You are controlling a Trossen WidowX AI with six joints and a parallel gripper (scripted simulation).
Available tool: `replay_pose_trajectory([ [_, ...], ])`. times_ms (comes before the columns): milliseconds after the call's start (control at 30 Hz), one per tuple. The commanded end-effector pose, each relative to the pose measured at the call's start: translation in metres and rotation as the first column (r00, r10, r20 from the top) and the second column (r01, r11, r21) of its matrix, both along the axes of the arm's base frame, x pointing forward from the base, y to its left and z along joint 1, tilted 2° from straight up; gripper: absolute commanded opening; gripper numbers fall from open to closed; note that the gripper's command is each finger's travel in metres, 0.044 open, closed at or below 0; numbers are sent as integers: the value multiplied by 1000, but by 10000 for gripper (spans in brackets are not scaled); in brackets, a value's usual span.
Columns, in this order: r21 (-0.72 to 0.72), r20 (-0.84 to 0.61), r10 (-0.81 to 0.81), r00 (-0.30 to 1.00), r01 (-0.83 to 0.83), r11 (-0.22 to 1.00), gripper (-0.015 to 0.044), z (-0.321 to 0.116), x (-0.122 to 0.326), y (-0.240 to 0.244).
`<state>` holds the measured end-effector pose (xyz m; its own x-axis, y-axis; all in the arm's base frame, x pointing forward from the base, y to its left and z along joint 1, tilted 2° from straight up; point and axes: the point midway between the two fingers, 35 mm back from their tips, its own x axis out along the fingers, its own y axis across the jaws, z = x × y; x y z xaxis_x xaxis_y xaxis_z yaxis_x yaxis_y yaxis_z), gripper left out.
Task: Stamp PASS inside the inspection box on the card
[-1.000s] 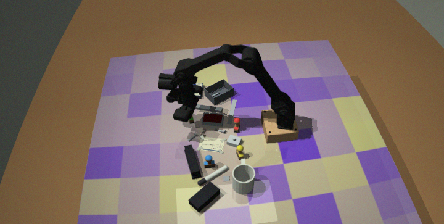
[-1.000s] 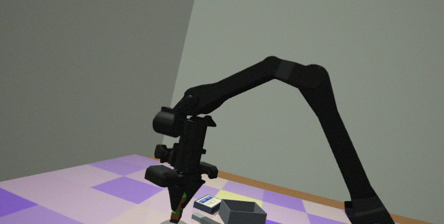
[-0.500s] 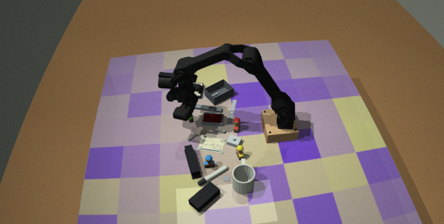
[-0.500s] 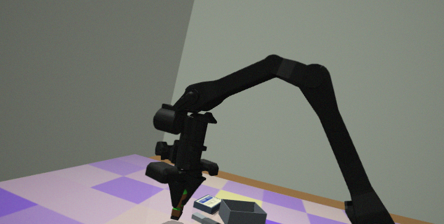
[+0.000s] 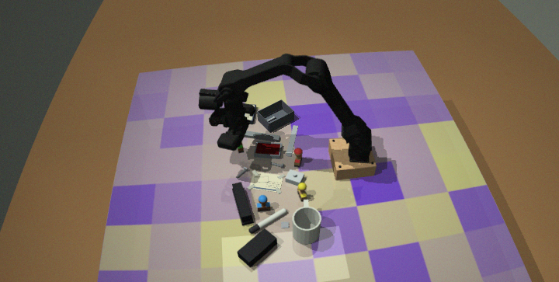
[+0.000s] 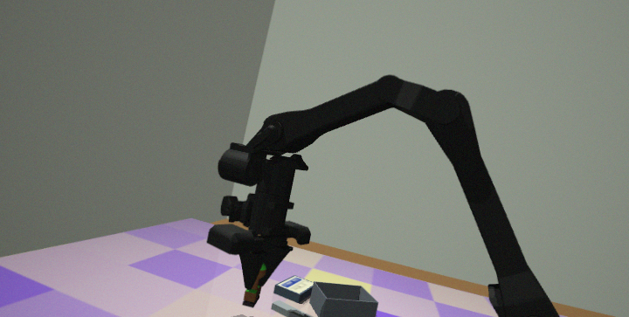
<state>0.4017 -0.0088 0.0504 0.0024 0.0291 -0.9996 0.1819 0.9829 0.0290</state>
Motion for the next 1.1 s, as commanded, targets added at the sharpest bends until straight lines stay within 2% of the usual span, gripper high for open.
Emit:
replay_pose_trajectory([
  [0, -4, 7, 2, 1000, -2, 1000, 0, 5, 0, -1],
  [1067, -6, 6, 2, 1000, -2, 1000, 0, 21, -1, -1],
])
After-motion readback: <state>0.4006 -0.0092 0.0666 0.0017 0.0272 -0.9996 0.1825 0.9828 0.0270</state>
